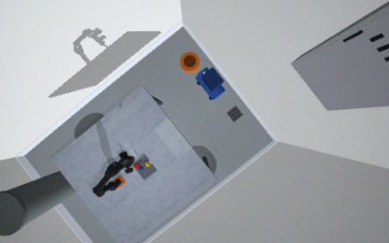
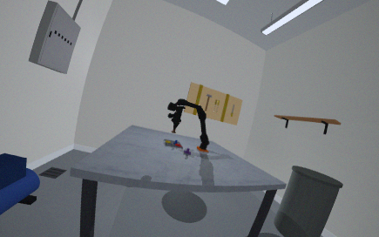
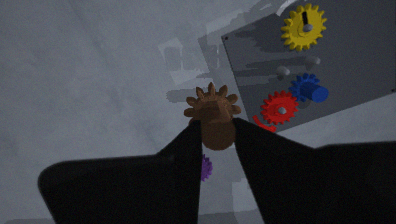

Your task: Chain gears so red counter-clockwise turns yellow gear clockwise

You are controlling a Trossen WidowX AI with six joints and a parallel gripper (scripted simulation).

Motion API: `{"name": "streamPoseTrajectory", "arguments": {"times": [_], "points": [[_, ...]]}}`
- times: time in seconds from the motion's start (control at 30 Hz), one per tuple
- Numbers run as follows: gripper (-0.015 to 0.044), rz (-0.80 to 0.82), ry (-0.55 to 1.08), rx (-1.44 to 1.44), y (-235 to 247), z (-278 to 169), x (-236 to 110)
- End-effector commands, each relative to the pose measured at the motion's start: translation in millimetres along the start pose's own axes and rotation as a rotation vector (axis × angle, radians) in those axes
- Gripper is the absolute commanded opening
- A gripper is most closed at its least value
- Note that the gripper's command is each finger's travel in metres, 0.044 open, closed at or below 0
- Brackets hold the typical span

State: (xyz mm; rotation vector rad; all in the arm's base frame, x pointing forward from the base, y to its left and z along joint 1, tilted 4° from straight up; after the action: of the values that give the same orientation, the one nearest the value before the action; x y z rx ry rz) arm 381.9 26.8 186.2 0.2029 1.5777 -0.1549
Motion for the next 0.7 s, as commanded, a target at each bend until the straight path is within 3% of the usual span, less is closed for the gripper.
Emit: {"name": "streamPoseTrajectory", "arguments": {"times": [0.0, 0.67], "points": [[0.0, 0.001, 0.002, -0.002, -8, 1, 3], [0.0, -0.005, 0.005, -0.004, -47, 2, 24]]}}
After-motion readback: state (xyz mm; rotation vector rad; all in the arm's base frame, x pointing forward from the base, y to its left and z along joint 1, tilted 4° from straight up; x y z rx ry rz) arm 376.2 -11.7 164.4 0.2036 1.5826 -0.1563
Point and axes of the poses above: the point midway between the two fingers, 35 mm back from their tips, its own x axis out along the fingers, its own y axis across the jaws, z = x × y, the point moved 1 cm from there along -x, back along the fingers, and after that the axes turned 15 degrees about -x, right-handed, at the moved point
